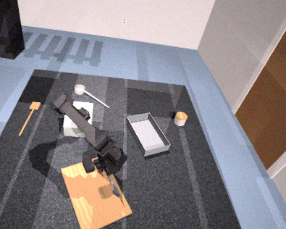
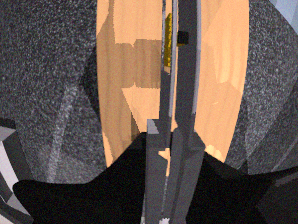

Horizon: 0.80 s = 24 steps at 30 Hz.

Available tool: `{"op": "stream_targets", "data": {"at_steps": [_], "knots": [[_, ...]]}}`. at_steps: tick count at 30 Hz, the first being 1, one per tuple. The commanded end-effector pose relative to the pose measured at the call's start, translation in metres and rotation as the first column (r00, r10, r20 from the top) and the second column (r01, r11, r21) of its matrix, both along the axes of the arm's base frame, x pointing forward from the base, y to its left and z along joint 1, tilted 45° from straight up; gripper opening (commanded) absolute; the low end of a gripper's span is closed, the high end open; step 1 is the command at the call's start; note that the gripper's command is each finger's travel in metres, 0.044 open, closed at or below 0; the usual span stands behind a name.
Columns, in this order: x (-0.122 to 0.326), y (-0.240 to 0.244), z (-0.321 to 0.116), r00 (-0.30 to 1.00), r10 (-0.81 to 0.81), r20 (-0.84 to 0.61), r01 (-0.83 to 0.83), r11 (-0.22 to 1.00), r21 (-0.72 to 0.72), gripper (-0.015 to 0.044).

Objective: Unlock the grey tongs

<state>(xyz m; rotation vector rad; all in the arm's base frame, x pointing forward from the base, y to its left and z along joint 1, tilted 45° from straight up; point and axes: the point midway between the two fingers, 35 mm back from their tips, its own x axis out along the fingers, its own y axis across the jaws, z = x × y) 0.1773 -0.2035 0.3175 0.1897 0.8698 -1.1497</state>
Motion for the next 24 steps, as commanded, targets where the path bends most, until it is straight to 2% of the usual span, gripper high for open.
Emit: {"op": "stream_targets", "data": {"at_steps": [1, 24], "knots": [[-0.003, 0.002, 0.006, 1.0, -0.018, -0.013, 0.018, 1.0, 0.01, -0.015], [0.004, -0.013, -0.009, 1.0, -0.019, -0.013, 0.019, 1.0, 0.013, -0.015]]}}
